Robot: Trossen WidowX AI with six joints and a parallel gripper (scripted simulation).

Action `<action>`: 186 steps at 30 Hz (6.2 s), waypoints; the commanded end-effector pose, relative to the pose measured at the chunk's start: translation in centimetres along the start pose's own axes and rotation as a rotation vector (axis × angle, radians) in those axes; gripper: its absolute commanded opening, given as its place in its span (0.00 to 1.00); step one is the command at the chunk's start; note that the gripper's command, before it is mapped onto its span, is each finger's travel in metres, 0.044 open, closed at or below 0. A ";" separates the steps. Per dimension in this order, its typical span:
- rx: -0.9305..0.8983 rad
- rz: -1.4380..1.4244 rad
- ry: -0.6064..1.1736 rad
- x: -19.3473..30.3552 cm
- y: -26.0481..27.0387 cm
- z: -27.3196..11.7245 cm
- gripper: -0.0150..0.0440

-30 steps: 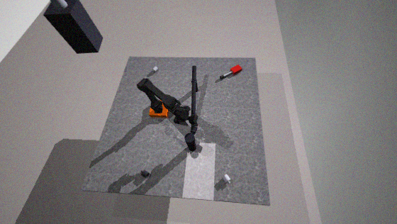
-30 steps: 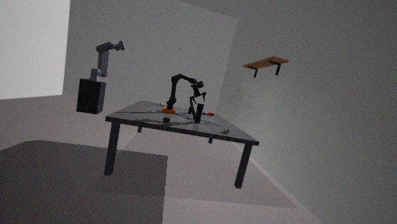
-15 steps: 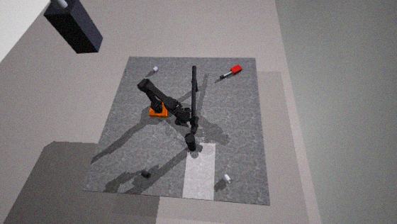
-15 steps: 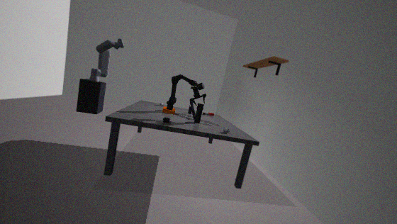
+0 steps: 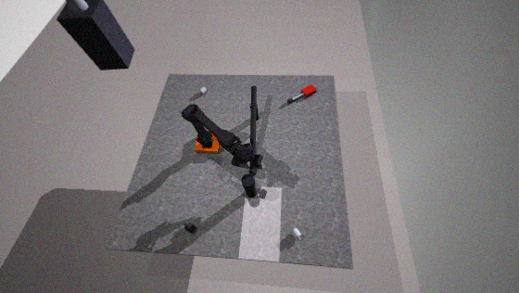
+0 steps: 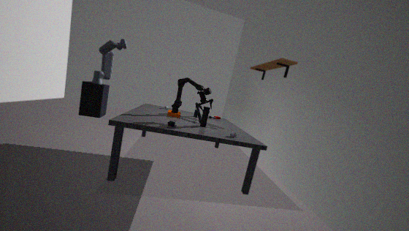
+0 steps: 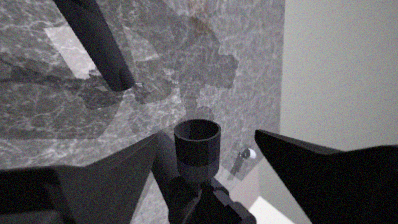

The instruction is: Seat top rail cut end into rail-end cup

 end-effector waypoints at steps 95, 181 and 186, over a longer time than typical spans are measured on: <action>-0.034 -0.252 -0.148 1.5 2.7 2.5 0.25; -0.121 1.244 0.014 -14.0 3.6 -10.6 1.00; -0.239 0.747 0.064 -14.8 3.9 -7.3 1.00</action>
Point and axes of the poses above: the point midway between the two fingers, 35 mm back from their tips, its own z axis out along the fingers, its own y axis across the jaws, x = y × z, the point moved 6 cm from there along -z, back along the fingers, and after that the axes turned 7 degrees about z, right-handed, at the moved point
